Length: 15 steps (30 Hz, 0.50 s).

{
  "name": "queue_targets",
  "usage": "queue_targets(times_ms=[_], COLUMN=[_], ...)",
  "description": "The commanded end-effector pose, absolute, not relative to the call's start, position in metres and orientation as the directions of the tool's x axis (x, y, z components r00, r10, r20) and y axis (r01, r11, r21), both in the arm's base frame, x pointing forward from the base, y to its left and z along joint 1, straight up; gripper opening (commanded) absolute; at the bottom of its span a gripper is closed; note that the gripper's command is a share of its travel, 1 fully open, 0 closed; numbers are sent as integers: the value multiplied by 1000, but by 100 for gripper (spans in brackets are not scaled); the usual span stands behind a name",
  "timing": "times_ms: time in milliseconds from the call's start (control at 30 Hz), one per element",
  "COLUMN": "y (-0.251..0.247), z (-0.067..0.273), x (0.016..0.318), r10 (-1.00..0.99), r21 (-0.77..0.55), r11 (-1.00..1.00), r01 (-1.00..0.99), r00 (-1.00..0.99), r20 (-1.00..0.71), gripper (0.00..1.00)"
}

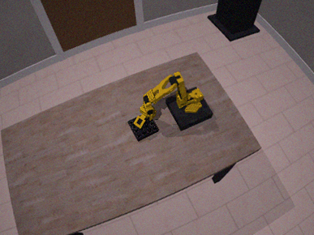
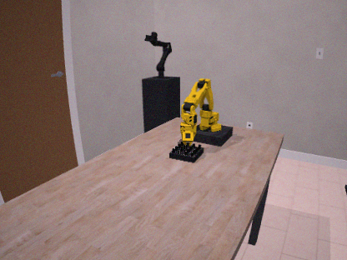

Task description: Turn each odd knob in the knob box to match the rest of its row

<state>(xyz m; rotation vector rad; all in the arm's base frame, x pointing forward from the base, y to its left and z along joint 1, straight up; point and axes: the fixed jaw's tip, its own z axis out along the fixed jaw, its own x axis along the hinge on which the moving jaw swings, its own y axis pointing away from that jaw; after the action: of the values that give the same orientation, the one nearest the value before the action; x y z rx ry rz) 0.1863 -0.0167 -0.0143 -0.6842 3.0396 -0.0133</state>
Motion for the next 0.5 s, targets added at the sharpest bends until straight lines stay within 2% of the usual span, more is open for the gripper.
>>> queue_targets(times_ms=[0, 467], y=[-18, -18], z=[-18, -18], x=[182, 182], r10=[-470, -497], r21=[-1, -1], r11=[883, 868], r01=[-470, -497], r00=[-883, -868], r20=[-1, -1], gripper=[1, 1])
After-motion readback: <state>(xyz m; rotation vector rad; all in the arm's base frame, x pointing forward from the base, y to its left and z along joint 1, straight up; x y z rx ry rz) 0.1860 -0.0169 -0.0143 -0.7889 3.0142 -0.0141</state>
